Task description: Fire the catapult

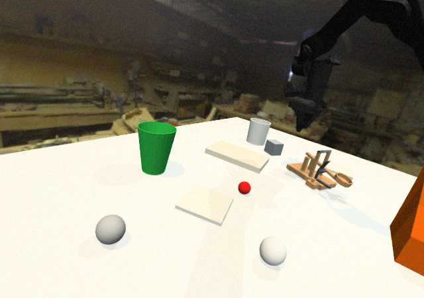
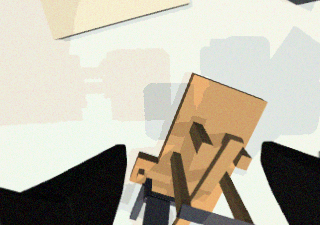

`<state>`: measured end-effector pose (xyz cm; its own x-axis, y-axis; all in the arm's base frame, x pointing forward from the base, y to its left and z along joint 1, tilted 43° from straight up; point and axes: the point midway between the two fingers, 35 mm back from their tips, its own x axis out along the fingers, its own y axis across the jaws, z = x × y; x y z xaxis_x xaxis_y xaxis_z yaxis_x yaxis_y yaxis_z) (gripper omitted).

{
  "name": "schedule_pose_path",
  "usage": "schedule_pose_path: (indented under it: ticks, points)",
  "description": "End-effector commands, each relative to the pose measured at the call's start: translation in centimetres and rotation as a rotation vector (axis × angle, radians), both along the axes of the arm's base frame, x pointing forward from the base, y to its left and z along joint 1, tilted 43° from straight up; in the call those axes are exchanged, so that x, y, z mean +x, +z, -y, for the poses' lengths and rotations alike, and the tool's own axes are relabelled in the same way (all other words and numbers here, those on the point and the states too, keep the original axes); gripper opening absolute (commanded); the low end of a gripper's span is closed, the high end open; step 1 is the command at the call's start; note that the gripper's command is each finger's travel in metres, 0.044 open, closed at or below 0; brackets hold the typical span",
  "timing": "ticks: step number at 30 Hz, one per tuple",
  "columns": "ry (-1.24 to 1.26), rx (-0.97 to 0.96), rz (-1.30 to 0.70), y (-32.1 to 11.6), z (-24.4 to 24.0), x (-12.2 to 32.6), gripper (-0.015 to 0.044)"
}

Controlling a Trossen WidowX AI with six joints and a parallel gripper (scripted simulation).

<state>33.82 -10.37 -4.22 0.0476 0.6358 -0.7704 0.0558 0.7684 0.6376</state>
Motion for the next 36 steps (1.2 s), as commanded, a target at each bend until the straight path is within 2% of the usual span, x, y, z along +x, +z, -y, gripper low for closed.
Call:
schedule_pose_path:
  ticks: [1,36]
  points:
    - [0.092,-0.010,0.076,0.8,-1.7,0.8,0.0300]
    - [0.837,-0.052,0.673,6.9,-16.1,4.2,0.0300]
